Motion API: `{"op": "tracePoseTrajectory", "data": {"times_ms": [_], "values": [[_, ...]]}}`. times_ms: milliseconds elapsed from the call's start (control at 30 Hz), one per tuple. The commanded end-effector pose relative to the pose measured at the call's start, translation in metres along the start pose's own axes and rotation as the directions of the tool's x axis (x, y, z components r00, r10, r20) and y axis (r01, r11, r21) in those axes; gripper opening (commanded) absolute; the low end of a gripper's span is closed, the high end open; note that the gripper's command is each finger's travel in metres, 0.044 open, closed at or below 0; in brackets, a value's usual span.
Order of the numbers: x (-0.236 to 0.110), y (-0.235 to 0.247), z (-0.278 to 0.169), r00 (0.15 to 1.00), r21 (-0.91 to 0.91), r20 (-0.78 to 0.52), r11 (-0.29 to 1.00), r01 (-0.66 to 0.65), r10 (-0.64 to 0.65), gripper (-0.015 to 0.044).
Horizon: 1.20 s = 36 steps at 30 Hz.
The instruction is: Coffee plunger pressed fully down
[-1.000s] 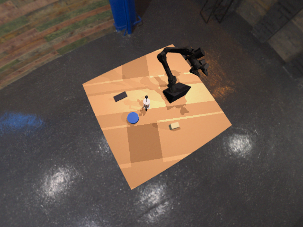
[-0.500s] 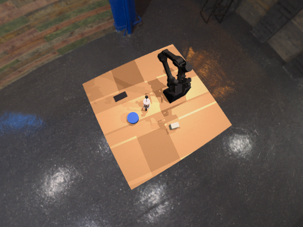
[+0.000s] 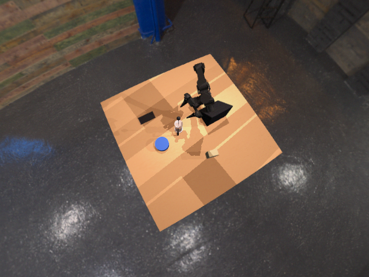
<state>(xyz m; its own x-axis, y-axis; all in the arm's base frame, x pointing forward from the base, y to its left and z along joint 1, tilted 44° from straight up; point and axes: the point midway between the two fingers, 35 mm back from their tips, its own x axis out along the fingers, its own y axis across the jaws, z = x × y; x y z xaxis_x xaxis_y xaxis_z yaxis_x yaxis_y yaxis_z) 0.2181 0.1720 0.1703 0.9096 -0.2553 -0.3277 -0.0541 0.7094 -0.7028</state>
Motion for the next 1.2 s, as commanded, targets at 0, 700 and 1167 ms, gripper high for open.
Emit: {"op": "tracePoseTrajectory", "data": {"times_ms": [0,700,1167], "values": [[0.007,-0.006,-0.007,0.999,0.044,0.004,0.998,0.042,-0.042,0.0440],[0.048,-0.003,-0.050,0.999,0.044,-0.001,0.998,0.037,-0.036,0.0440],[0.071,-0.005,-0.050,0.999,0.044,0.004,0.998,0.039,-0.039,0.0440]]}}
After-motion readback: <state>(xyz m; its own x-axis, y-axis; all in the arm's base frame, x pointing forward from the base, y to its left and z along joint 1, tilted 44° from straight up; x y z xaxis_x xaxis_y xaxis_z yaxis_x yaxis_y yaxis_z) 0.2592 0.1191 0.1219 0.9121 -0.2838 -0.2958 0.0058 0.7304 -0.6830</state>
